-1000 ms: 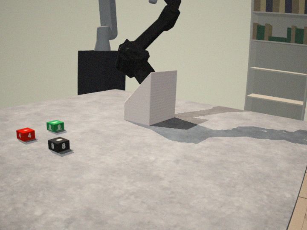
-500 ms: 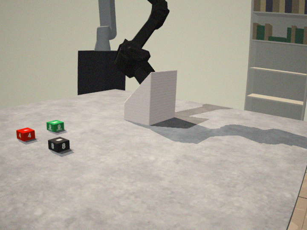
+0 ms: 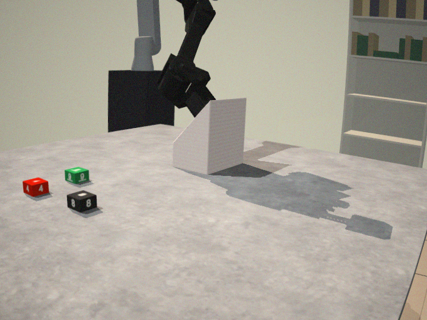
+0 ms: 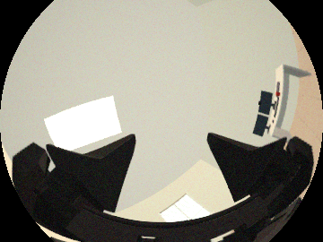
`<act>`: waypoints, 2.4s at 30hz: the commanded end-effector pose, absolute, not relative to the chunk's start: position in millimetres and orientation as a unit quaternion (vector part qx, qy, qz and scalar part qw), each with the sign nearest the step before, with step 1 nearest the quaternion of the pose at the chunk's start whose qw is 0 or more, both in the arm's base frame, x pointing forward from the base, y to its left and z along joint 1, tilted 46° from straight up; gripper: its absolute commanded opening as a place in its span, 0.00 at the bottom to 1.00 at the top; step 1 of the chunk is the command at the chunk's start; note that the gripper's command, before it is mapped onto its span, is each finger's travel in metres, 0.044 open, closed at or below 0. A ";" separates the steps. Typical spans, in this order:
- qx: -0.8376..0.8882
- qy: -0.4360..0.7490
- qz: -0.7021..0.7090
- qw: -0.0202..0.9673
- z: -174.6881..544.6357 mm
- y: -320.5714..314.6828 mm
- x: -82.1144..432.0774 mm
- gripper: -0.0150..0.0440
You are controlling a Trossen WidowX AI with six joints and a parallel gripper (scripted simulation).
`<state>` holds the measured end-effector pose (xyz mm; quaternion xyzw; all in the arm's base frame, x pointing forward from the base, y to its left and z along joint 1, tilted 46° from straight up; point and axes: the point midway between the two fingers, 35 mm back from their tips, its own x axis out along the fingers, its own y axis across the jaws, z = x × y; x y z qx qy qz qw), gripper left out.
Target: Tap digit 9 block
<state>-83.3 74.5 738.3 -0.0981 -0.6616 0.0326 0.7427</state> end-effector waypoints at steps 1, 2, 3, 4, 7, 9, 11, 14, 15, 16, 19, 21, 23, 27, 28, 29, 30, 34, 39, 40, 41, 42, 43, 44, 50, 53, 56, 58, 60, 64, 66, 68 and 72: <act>-0.038 -0.603 0.007 0.796 737.3 34.1 -18.2 0.93; -0.023 -0.588 0.000 0.808 735.2 25.0 -2.9 0.93; -0.010 -0.572 -0.008 0.820 732.5 16.2 12.7 0.93; 0.004 -0.555 -0.015 0.832 729.0 7.6 28.2 0.93; 0.043 -0.502 -0.038 0.863 714.4 -16.6 75.0 0.93; 0.067 -0.463 -0.054 0.882 701.3 -31.1 105.9 0.93; 0.089 -0.422 -0.071 0.899 685.2 -44.5 136.4 0.93; 0.118 -0.357 -0.096 0.922 656.3 -61.7 180.2 0.93; 0.126 -0.334 -0.105 0.928 645.2 -66.8 194.4 0.93; 0.135 -0.310 -0.114 0.934 633.6 -71.5 208.1 0.93; 0.155 -0.236 -0.141 0.949 595.0 -83.3 246.7 0.93; 0.165 -0.184 -0.160 0.956 566.0 -89.4 270.3 0.93; 0.172 -0.129 -0.179 0.960 534.7 -94.1 291.6 0.93; 0.175 -0.013 -0.217 0.960 466.1 -99.1 325.7 0.93; 0.173 0.017 -0.226 0.959 447.9 -99.5 332.3 0.93; 0.170 0.048 -0.235 0.956 429.3 -99.6 337.9 0.93; 0.165 0.080 -0.245 0.952 410.4 -99.4 342.6 0.93; 0.135 0.212 -0.281 0.926 332.4 -96.1 350.8 0.93; 0.057 0.388 -0.319 0.863 235.3 -88.1 333.4 0.93; 0.034 0.425 -0.326 0.844 216.7 -86.4 325.7 0.93; 0.008 0.462 -0.331 0.823 198.6 -84.8 316.3 0.93; -0.022 0.500 -0.335 0.798 181.4 -83.4 305.2 0.93; -0.056 0.539 -0.339 0.770 165.2 -82.2 292.5 0.93; -0.095 0.577 -0.340 0.736 150.4 -81.4 277.9 0.93; -0.221 0.672 -0.331 0.624 122.8 -81.9 234.3 0.93; -0.221 0.672 -0.331 0.624 122.8 -81.9 234.3 0.93; -0.221 0.672 -0.331 0.624 122.8 -81.9 234.3 0.93; -0.221 0.672 -0.331 0.624 122.8 -81.9 234.3 0.93; -0.221 0.672 -0.331 0.624 122.8 -81.9 234.3 0.93; -0.221 0.672 -0.331 0.624 122.8 -81.9 234.3 0.93; -0.221 0.672 -0.331 0.624 122.8 -81.9 234.3 0.93; -0.221 0.672 -0.331 0.624 122.8 -81.9 234.3 0.93; -0.221 0.672 -0.331 0.624 122.8 -81.9 234.3 0.93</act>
